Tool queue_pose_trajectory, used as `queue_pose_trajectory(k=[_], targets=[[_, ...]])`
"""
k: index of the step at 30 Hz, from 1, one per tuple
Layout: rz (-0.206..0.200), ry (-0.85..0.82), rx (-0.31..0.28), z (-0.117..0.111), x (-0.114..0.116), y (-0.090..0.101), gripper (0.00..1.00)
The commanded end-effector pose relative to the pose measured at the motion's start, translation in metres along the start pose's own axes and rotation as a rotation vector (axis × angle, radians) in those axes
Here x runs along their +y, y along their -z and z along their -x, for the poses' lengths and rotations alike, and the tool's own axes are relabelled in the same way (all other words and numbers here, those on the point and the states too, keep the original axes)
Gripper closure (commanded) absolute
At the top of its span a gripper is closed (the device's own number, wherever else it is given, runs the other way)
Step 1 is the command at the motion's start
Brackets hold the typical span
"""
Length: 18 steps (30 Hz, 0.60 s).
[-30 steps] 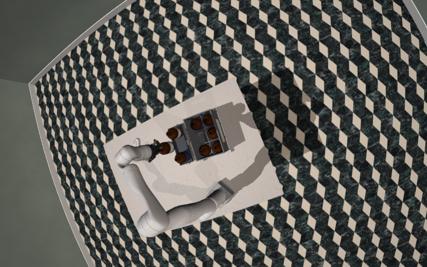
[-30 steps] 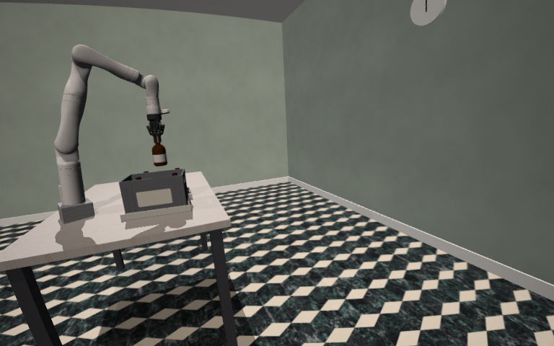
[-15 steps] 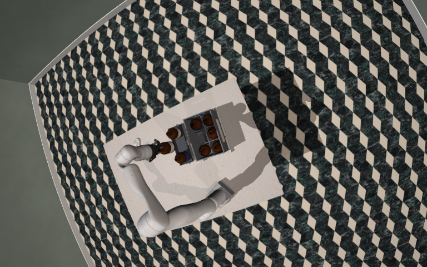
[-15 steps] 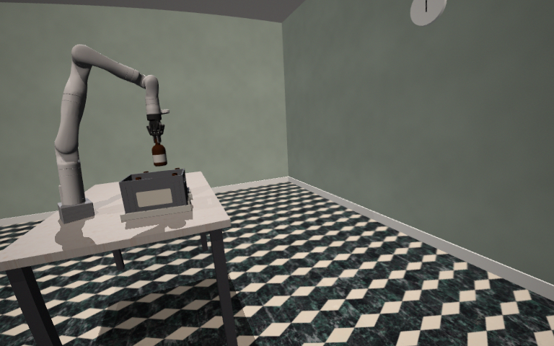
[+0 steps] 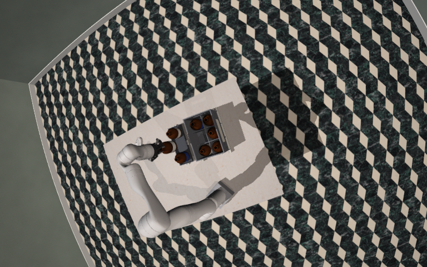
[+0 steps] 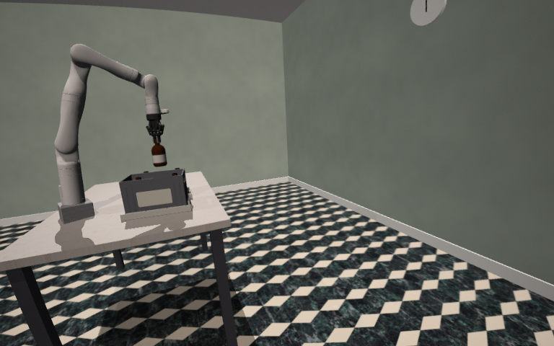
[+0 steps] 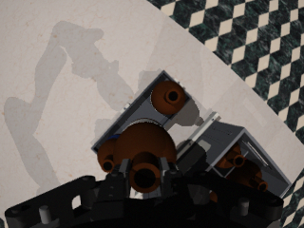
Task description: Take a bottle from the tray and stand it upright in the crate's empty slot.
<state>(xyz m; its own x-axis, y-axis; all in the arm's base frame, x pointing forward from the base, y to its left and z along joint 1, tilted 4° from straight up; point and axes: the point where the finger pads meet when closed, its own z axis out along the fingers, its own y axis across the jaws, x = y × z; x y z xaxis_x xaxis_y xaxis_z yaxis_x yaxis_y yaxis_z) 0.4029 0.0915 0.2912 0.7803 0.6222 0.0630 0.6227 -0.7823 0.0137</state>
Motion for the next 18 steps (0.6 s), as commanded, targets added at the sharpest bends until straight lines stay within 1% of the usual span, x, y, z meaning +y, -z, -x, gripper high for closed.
queue_pose_trajectory(k=[1,9,18], targets=[[0.001,-0.005,0.002,0.003,0.004,0.001,1.0],[0.001,-0.005,0.002,0.011,0.011,0.001,1.0],[0.001,-0.005,0.002,0.024,0.024,0.001,1.0]])
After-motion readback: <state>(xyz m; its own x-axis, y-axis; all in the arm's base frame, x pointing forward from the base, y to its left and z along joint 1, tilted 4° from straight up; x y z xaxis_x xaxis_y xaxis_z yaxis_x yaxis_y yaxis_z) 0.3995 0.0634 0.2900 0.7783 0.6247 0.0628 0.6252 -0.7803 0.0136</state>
